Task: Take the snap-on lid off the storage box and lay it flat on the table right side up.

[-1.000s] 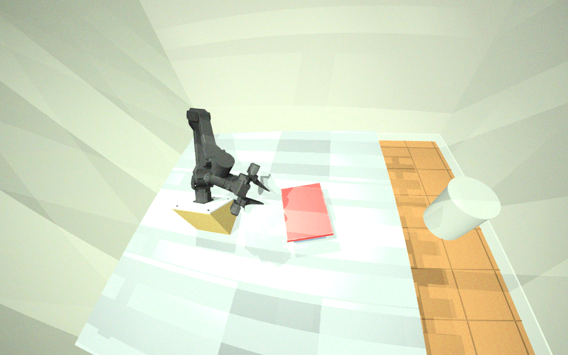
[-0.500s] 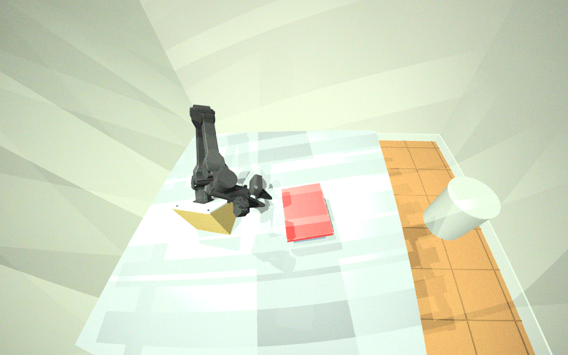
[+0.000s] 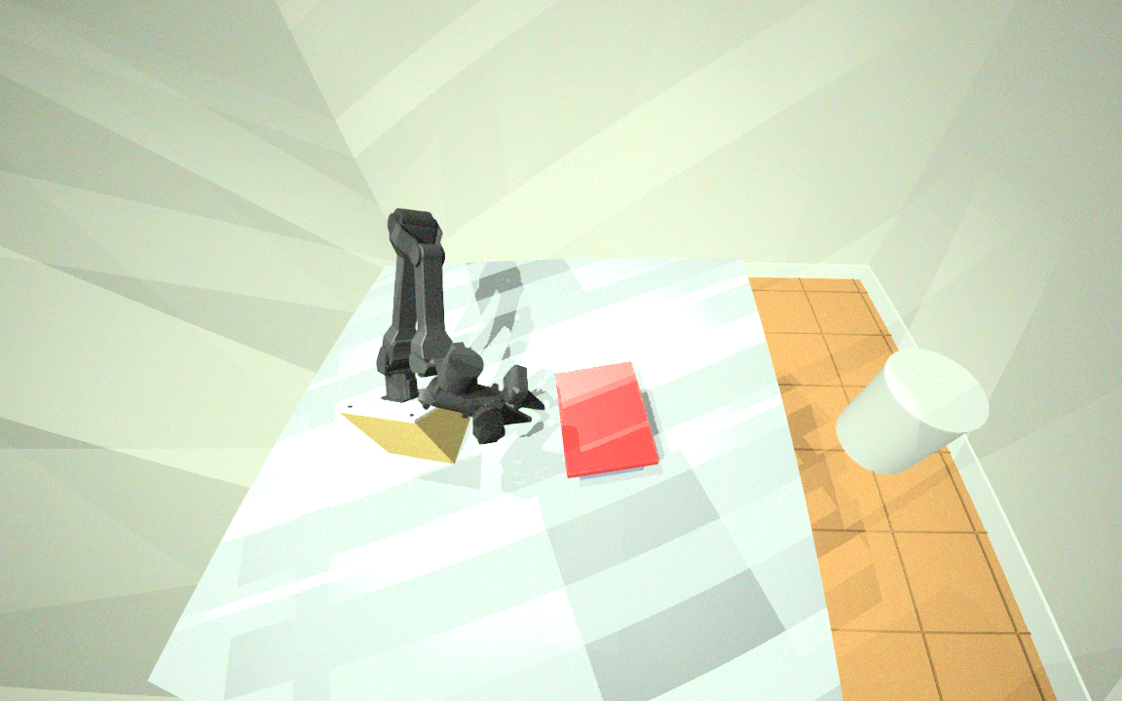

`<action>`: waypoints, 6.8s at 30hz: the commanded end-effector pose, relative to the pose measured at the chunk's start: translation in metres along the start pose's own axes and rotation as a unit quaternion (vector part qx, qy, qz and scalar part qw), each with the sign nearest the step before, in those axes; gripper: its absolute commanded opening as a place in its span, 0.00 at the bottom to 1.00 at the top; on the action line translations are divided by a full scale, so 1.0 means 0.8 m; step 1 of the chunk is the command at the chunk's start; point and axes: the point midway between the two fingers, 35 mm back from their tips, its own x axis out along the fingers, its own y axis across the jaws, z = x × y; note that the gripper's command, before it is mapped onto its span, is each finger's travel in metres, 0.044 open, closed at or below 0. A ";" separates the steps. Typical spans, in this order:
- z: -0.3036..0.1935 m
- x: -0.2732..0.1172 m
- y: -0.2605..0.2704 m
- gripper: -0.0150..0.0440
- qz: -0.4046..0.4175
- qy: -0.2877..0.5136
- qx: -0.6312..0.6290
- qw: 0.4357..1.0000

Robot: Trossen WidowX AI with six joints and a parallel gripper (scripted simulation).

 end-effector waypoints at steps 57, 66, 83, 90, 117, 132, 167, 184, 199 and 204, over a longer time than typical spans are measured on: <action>-0.005 0.094 -0.011 0.53 0.004 0.000 0.005 1.000; -0.005 0.094 -0.011 0.39 0.004 0.000 0.005 1.000; -0.006 0.092 -0.008 0.25 0.004 0.001 0.002 1.000; -0.006 0.091 -0.007 0.25 0.004 0.001 0.002 1.000; -0.006 0.086 -0.002 0.25 0.004 0.001 0.002 1.000; -0.006 0.083 0.001 0.25 0.004 0.001 0.002 1.000; -0.006 0.082 0.004 0.25 0.004 0.000 0.004 1.000; -0.006 0.083 0.006 0.25 0.004 0.000 0.004 1.000; -0.006 0.084 0.007 0.25 0.004 0.000 0.004 1.000; -0.006 0.085 0.007 0.25 0.004 0.000 0.004 1.000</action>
